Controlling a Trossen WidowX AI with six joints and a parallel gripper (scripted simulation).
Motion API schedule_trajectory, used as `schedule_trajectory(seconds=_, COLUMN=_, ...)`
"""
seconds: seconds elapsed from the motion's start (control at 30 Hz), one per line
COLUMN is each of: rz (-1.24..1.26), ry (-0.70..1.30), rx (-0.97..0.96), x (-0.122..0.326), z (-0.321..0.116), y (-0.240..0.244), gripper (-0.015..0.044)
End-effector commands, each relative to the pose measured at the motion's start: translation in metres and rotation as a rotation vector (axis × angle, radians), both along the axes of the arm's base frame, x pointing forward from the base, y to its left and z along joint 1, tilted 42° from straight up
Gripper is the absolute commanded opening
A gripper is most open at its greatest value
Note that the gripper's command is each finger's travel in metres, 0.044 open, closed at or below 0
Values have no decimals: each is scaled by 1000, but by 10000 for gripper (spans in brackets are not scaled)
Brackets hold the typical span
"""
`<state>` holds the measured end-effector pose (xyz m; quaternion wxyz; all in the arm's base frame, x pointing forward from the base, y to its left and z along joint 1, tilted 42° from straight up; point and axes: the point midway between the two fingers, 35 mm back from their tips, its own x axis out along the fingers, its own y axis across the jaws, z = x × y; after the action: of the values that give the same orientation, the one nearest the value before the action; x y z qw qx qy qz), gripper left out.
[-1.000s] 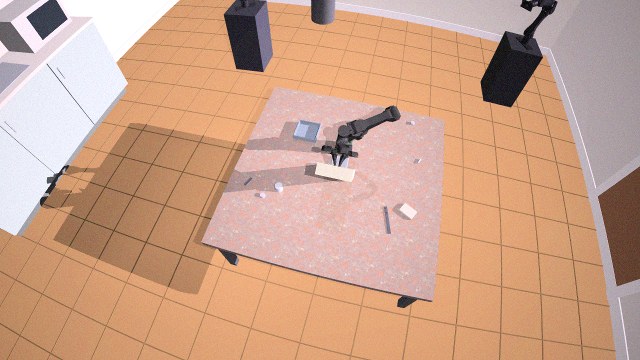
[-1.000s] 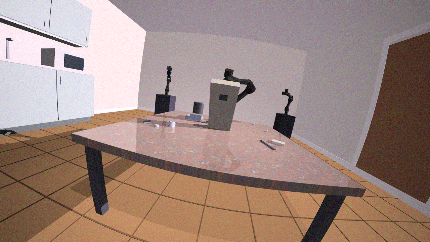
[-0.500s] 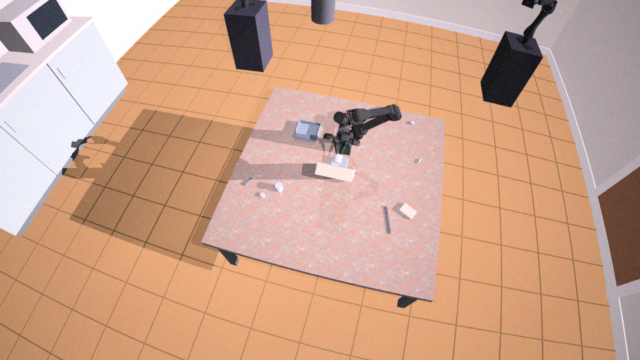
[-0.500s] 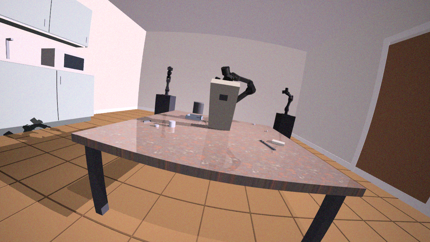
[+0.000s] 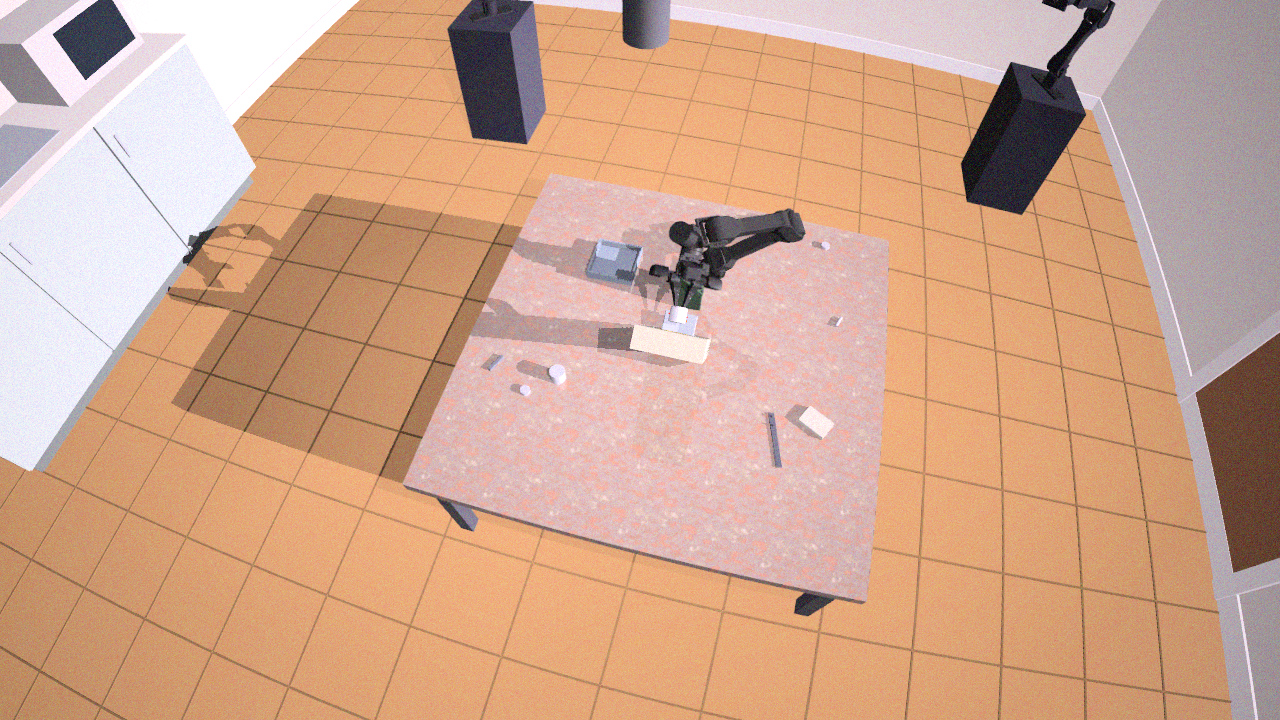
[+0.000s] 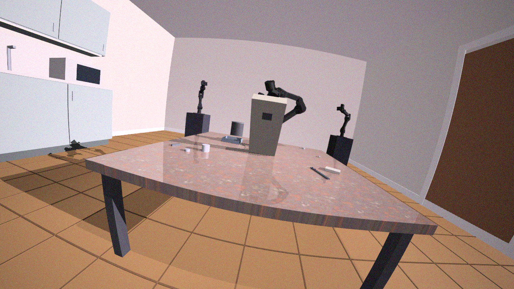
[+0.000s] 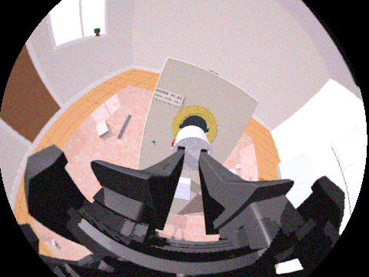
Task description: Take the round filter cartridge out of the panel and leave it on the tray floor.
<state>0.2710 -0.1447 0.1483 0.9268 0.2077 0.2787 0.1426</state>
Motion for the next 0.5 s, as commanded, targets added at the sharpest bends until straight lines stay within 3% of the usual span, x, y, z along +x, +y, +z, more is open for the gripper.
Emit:
schedule_trajectory(seconds=0.0, rz=2, ry=-1, rx=3, x=-7, z=-10, y=8, gripper=0)
schedule_trajectory(seconds=0.47, rz=2, ry=-1, rx=3, x=-30, z=-40, y=37, gripper=0)
